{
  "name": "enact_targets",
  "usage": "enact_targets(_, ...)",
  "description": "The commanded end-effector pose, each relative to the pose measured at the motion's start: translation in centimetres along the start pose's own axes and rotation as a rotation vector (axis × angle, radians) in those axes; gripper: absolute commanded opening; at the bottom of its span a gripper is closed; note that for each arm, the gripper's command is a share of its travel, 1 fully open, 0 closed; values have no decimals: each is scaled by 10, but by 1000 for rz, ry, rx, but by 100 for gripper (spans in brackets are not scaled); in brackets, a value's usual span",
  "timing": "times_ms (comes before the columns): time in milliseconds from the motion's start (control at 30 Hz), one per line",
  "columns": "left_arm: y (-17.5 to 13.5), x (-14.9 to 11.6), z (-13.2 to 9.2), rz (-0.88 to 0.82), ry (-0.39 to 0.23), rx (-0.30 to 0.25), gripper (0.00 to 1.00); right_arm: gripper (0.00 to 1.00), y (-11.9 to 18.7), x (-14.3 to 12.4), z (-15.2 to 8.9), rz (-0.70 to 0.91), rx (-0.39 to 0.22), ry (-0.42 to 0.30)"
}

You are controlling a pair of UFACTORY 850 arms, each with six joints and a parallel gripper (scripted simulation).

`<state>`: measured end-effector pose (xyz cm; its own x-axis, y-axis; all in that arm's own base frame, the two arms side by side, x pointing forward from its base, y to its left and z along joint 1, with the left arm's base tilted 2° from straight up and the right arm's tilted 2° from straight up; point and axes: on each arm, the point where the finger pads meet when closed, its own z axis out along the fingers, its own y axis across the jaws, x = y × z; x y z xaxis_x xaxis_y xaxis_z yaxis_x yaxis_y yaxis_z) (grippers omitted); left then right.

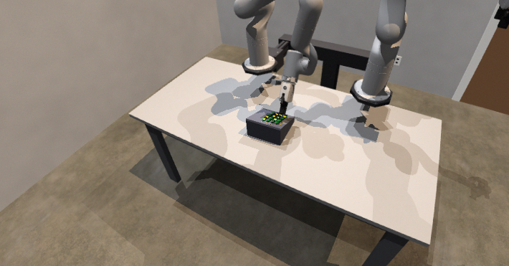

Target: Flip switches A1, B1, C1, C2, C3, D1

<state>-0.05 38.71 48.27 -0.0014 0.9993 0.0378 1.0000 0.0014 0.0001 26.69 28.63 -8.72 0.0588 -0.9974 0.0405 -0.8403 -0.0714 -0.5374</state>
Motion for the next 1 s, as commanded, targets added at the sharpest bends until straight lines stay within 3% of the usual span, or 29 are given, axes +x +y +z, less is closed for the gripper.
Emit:
enact_targets(0, 0, 0, -1, 0, 2, 0, 100, 0, 0, -1, 0, 0, 1, -1)
enact_targets(233, 0, 0, -1, 0, 2, 0, 100, 0, 0, -1, 0, 0, -25, -1)
enact_targets(400, 0, 0, -1, 0, 2, 0, 100, 0, 2, 0, -2, -2, -288, -1)
enact_targets(967, 0, 0, -1, 0, 2, 0, 100, 0, 2, -1, -1, 0, -313, -1)
